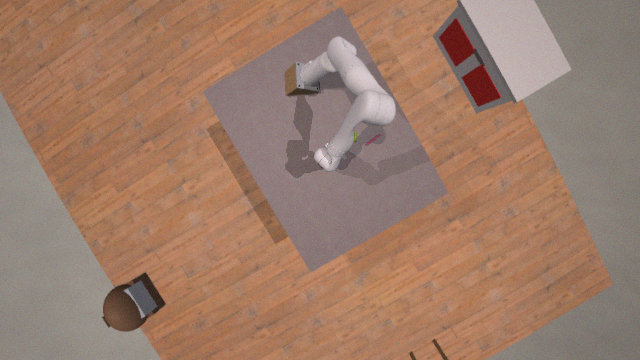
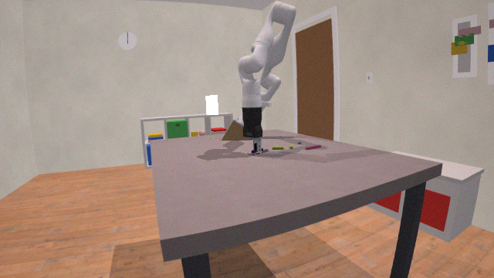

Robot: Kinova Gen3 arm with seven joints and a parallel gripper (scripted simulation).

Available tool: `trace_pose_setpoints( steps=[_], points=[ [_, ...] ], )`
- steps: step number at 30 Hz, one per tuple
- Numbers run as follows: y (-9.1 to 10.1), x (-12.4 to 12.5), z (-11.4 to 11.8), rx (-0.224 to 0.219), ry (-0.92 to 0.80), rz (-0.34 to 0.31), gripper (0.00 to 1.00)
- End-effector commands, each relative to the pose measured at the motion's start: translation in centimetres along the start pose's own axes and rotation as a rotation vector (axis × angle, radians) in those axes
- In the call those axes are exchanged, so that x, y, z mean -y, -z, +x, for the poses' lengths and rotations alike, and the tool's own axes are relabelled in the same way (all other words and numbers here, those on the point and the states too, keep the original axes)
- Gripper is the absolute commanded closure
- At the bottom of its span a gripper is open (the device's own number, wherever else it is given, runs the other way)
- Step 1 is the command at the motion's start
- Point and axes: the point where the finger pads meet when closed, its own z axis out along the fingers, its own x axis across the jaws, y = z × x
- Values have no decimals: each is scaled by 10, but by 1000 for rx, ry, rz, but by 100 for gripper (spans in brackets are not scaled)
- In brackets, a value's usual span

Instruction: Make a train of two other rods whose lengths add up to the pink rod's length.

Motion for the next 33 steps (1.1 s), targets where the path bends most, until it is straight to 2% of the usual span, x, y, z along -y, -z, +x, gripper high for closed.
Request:
trace_pose_setpoints(
  steps=[1, 33],
  points=[
    [-2, 0, 0, 0, -1, 0, 76],
    [-7, 0, 0, 0, -1, 0, 76]
  ],
)
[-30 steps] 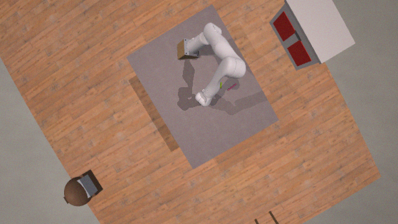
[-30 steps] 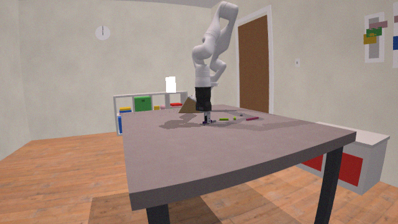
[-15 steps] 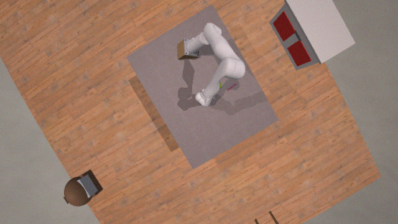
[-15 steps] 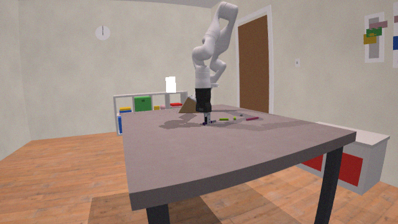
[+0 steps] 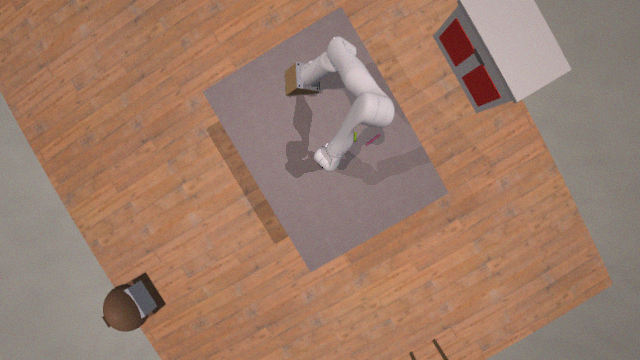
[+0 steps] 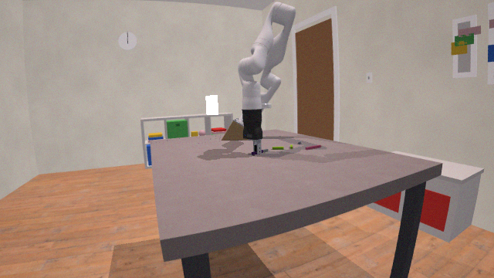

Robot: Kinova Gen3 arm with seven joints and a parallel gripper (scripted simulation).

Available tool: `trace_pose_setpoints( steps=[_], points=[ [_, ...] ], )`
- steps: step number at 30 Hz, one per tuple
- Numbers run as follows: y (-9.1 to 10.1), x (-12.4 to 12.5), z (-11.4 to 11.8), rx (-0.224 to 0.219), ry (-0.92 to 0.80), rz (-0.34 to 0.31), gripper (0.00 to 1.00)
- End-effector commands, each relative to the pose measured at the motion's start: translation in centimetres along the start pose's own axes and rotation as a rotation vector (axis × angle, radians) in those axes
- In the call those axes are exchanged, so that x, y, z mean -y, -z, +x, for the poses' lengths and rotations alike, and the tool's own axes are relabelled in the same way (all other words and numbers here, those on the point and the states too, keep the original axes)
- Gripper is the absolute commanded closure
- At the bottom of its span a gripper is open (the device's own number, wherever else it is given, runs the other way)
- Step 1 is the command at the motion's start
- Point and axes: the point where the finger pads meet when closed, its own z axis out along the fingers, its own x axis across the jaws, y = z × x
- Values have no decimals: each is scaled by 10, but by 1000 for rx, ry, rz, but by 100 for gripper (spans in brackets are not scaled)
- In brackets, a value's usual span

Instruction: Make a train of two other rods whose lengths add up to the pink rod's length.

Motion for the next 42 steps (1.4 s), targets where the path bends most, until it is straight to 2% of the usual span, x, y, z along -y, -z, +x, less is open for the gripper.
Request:
trace_pose_setpoints(
  steps=[1, 13, 14, 18, 19, 21, 22, 24, 25, 27, 28, 42],
  points=[
    [1, -1, 0, -1, 0, -2, 76],
    [1, -1, 0, -1, 0, -2, 76],
    [1, -1, 0, -1, 0, -2, 70],
    [1, -1, 0, -1, 0, -2, 70],
    [1, -1, 0, -1, 0, -2, 64],
    [1, -1, 0, -1, 0, -2, 64],
    [1, -1, 0, -1, 0, -2, 58],
    [1, -1, 0, -1, 0, -2, 58],
    [1, -1, 0, -1, 0, -2, 52],
    [1, -1, 0, -1, 0, -2, 52],
    [1, -1, 0, -1, 0, -2, 46],
    [3, -1, 0, -1, 0, -2, 46]
  ],
)
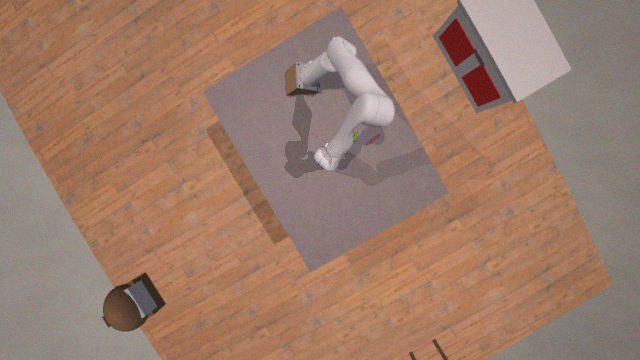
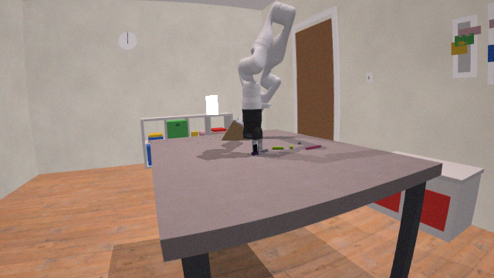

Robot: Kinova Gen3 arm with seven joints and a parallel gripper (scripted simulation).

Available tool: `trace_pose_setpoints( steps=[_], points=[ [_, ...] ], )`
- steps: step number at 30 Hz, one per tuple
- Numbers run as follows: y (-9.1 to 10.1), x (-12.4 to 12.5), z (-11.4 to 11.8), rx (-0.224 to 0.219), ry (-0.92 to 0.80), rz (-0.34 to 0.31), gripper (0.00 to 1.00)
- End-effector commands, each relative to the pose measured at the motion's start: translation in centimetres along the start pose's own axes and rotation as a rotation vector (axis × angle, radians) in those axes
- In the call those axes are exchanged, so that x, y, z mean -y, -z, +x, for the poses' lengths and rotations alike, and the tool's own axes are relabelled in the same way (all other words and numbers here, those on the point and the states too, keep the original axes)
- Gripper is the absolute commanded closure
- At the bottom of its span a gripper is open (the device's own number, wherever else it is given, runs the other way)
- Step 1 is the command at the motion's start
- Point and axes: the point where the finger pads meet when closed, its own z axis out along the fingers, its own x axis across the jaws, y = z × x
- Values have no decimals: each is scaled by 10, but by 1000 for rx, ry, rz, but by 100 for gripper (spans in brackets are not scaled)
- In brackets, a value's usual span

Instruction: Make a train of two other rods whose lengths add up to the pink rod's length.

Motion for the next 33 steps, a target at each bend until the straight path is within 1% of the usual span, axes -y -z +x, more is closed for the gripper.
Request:
trace_pose_setpoints(
  steps=[1, 4, 7, 9, 17, 21, 24, 30, 31, 33],
  points=[
    [4, -1, 0, -1, 0, -3, 46],
    [12, -1, 0, -1, 0, -3, 46],
    [25, -1, 0, -1, 0, -3, 46],
    [25, -1, 0, -1, 0, -3, 46],
    [67, -1, 0, -1, 0, -3, 46],
    [83, -1, 0, -1, 0, -3, 46],
    [89, -1, 0, -1, 0, -3, 46],
    [90, -1, 0, -1, 0, -3, 46],
    [90, -1, 0, -1, 0, -3, 0],
    [90, -1, 0, -1, 0, -3, 0]
  ],
)
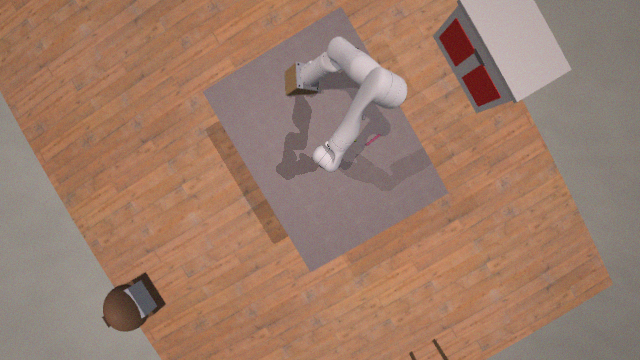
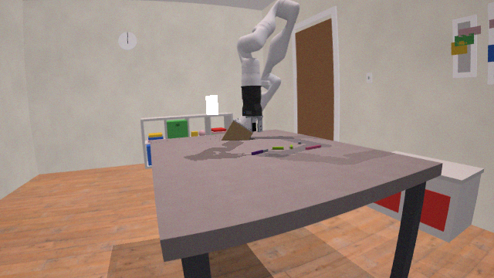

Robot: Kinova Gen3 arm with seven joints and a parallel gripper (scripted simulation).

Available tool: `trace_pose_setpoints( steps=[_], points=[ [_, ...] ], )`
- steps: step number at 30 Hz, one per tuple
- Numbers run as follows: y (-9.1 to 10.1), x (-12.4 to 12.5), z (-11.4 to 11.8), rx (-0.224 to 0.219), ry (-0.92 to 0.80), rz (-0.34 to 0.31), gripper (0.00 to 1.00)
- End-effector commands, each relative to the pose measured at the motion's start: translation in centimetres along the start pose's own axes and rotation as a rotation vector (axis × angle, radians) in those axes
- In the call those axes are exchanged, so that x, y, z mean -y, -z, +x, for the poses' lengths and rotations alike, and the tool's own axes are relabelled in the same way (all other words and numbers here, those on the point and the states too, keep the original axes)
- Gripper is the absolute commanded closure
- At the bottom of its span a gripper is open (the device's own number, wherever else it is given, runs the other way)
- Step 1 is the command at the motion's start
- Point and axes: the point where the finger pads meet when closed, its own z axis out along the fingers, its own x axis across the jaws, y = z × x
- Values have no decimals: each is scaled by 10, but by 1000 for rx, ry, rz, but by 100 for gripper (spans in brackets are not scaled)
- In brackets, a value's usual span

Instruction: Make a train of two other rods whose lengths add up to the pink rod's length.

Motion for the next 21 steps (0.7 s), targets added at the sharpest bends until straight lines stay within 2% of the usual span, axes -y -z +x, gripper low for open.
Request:
trace_pose_setpoints(
  steps=[1, 21],
  points=[
    [1, -1, 0, -1, 0, -3, 0],
    [3, -1, 0, -1, 0, -3, 0]
  ],
)
